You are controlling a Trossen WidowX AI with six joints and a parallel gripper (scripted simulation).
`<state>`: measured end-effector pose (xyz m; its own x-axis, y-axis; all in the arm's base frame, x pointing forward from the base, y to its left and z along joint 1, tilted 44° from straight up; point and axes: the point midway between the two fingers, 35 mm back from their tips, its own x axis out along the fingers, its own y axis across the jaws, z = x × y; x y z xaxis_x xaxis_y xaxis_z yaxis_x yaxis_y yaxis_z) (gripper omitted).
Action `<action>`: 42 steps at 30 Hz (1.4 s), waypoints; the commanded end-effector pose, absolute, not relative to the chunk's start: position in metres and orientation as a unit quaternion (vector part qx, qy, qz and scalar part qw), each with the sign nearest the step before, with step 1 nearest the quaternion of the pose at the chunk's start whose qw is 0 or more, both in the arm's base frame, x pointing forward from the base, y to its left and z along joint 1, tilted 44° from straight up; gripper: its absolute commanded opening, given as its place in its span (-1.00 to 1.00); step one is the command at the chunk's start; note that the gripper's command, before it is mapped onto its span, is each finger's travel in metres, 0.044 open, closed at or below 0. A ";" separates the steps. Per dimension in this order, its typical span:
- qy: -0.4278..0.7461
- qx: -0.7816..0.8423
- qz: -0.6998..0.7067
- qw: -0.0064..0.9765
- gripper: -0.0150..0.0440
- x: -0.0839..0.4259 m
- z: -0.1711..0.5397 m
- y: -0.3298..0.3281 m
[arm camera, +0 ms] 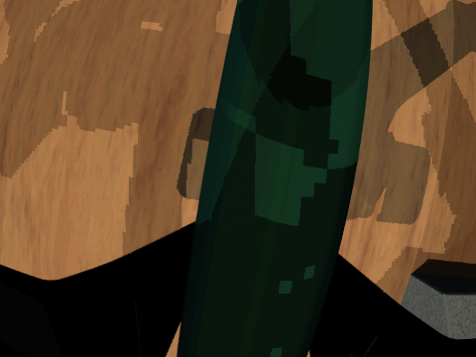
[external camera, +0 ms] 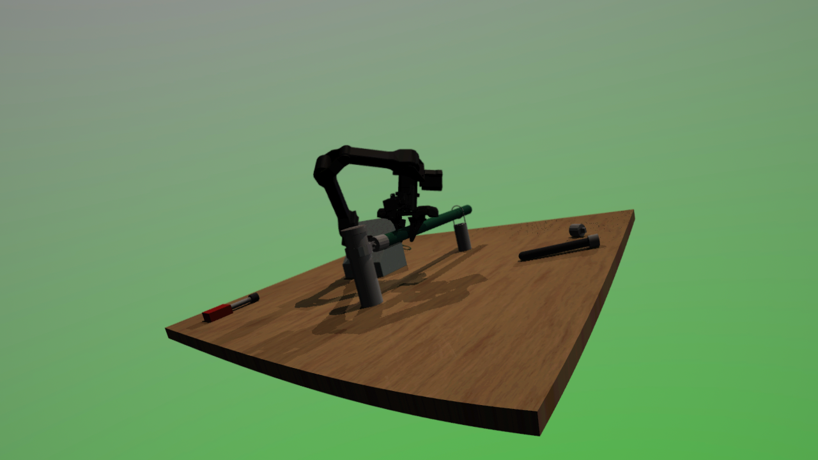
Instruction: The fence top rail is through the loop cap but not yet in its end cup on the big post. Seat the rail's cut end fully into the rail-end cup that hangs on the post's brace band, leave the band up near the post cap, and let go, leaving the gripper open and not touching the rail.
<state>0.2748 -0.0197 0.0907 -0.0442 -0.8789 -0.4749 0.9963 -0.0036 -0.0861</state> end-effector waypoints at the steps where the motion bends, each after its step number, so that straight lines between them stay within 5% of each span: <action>1: 0.202 0.144 -0.692 0.677 0.40 0.275 0.091 -0.018; 8: 0.216 0.137 -0.681 0.686 1.00 0.274 0.090 0.004; 42: 0.251 0.156 -0.619 0.727 1.00 0.267 0.110 0.068</action>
